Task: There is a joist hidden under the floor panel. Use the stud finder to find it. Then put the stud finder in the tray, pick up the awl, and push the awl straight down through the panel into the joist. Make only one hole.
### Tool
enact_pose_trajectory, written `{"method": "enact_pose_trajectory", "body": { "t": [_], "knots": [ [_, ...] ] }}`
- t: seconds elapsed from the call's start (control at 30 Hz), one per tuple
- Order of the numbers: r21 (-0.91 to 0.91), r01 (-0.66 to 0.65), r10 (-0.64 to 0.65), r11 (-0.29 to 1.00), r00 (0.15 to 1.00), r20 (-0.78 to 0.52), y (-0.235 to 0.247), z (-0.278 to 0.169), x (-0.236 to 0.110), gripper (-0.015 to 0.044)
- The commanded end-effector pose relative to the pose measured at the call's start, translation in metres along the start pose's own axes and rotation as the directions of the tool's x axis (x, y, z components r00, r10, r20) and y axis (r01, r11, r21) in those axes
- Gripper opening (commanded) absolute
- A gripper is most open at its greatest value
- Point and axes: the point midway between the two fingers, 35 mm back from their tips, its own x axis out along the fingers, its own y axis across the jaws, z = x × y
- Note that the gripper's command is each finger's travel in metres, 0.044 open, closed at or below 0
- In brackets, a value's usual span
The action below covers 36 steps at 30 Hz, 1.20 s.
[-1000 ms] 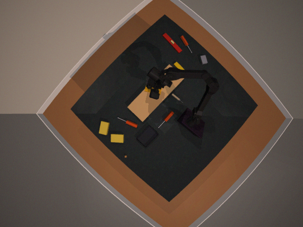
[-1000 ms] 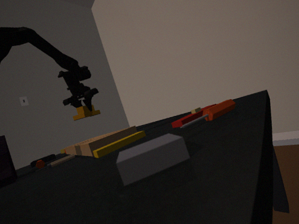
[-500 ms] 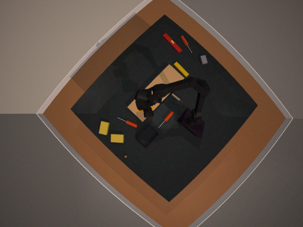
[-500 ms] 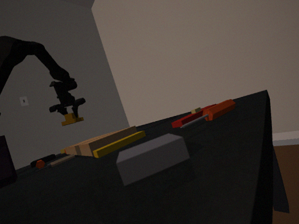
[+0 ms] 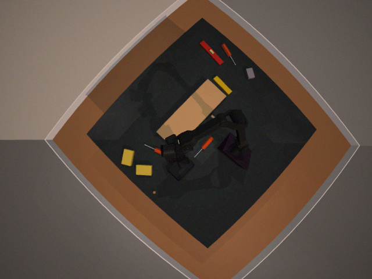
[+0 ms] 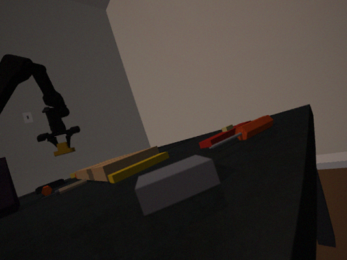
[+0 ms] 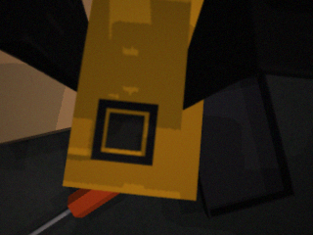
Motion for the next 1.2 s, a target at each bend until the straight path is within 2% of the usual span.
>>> {"method": "enact_pose_trajectory", "body": {
  "t": [0.0, 0.4, 0.63, 1.17],
  "knots": [
    [-0.091, -0.020, 0.019, 0.996, 1.000, -0.005, 0.033, 0.013, 0.010, 0.0000],
    [-0.312, -0.077, 0.052, 0.947, 0.995, -0.086, 0.123, 0.017, 0.052, 0.0000],
    [-0.315, -0.077, 0.052, 0.946, 0.995, -0.088, 0.124, 0.016, 0.059, 0.0000],
    [-0.315, -0.077, 0.051, 0.946, 0.995, -0.088, 0.120, 0.002, 0.103, 0.0000]
  ]
}}
